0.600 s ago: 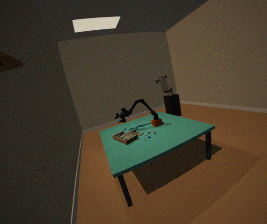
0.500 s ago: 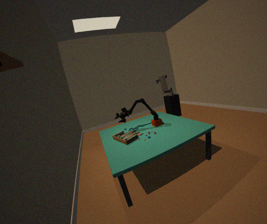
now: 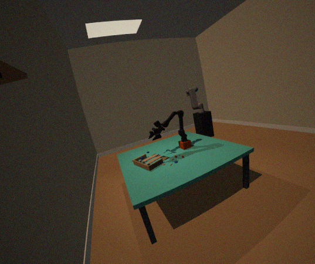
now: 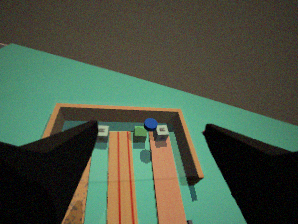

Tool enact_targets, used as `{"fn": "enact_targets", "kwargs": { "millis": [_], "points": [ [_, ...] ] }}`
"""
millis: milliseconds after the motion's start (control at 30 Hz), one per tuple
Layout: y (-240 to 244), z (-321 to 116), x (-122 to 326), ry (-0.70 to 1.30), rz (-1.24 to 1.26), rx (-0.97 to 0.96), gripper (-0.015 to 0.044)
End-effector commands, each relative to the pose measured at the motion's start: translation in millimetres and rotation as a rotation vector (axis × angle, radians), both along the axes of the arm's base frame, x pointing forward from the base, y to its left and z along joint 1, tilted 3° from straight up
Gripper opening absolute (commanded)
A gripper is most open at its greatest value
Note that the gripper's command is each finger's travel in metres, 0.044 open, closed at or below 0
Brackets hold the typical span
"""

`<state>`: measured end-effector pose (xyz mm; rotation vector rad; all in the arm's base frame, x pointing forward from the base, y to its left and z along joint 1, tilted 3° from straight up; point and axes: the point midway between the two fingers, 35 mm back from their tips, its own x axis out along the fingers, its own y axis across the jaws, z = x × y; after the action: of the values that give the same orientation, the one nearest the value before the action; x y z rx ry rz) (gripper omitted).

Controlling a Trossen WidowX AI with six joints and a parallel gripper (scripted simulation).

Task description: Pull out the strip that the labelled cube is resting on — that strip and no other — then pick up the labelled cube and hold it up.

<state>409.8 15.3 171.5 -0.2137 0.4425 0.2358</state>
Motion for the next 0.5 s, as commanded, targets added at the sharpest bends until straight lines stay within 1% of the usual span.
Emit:
{"fn": "enact_targets", "kwargs": {
  "millis": [0, 67, 133, 467],
  "points": [
    [9.8, -23.2, -52.5, 0.106, -0.114, 0.054, 0.04],
    [12.2, -34.9, -79.3, 0.147, -0.173, 0.074, 0.04],
    [12.5, -43.4, -96.8, 0.171, -0.212, 0.085, 0.04],
    [12.5, -44.6, -98.9, 0.174, -0.217, 0.086, 0.04]
  ]
}}
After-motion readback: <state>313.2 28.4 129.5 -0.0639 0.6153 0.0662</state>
